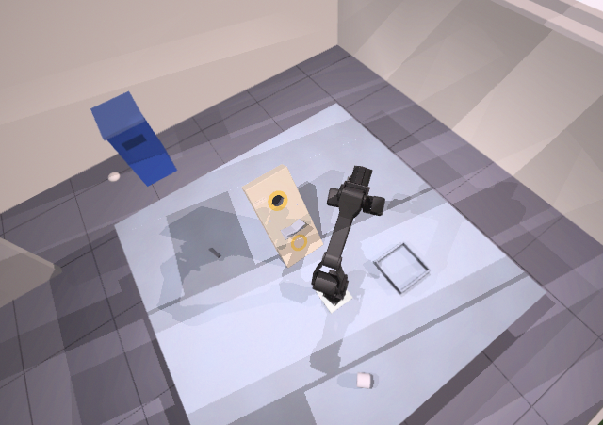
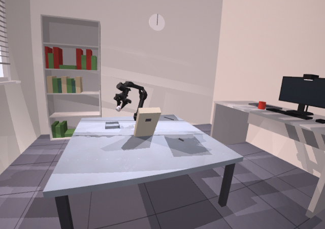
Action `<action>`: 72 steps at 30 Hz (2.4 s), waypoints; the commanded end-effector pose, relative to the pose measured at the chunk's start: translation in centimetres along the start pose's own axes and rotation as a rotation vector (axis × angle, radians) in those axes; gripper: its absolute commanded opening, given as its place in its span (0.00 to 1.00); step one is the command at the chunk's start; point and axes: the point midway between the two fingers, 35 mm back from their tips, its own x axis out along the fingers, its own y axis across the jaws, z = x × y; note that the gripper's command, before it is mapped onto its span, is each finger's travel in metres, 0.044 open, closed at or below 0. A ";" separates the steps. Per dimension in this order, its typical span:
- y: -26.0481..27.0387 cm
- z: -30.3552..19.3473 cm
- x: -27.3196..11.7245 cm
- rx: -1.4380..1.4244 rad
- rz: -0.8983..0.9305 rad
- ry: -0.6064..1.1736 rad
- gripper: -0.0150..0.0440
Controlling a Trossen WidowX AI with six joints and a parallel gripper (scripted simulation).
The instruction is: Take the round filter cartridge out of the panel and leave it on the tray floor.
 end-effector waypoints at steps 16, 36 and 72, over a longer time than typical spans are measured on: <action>-5.8 -0.3 -0.4 0.260 -0.154 -0.026 0.25; -13.0 -5.6 3.5 0.522 -0.292 -0.026 0.25; -20.2 -17.2 10.7 0.814 -0.484 -0.024 0.25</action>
